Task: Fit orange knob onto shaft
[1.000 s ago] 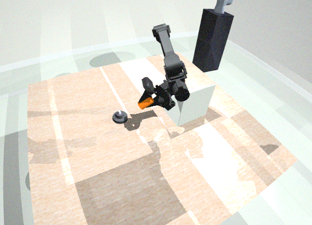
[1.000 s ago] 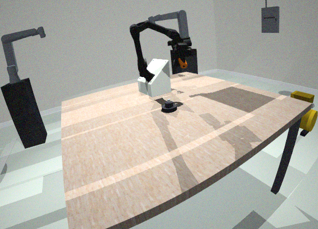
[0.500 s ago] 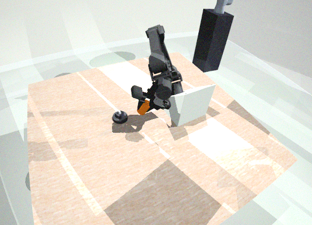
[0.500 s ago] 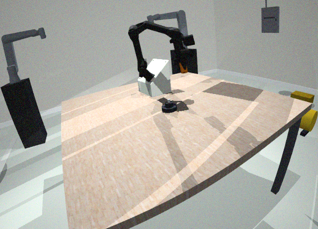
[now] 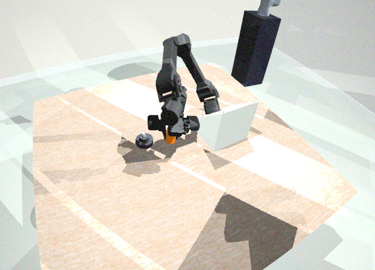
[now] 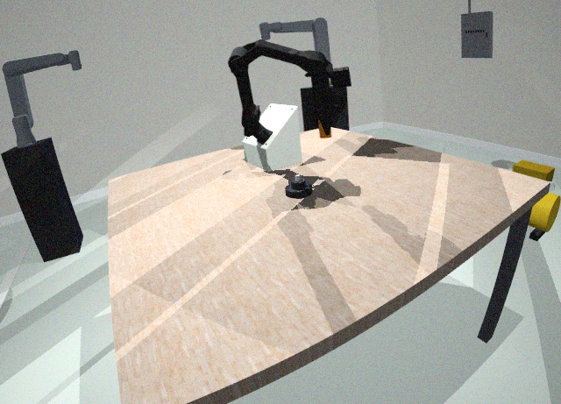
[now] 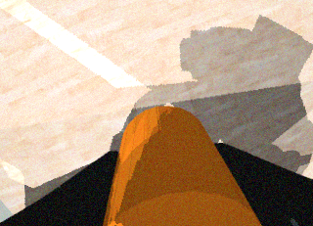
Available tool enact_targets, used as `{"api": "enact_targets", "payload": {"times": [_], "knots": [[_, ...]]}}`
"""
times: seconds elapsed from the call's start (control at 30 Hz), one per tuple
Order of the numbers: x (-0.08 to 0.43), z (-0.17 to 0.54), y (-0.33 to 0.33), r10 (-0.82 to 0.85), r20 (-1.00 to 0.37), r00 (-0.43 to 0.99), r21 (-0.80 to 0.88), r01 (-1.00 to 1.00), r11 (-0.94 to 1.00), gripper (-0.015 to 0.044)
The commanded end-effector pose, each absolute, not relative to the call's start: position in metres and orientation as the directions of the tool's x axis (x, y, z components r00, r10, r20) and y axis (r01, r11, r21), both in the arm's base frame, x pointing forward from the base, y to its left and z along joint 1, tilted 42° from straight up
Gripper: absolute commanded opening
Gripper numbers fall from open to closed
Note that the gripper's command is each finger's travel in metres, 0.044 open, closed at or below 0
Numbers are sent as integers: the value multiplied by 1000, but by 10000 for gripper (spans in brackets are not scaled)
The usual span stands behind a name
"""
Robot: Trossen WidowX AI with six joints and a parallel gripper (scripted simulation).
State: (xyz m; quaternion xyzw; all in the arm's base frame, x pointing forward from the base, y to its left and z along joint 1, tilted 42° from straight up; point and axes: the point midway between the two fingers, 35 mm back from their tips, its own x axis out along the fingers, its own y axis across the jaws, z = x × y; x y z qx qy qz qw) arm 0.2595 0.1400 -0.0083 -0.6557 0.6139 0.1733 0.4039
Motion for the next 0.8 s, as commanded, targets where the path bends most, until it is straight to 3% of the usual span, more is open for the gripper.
{"api": "enact_targets", "payload": {"times": [0.0,0.77], "knots": [[263,-13,136,-653,-750,105,-252,-958,135,0],[286,-104,65,-651,-754,90,-245,-958,151,0]]}}
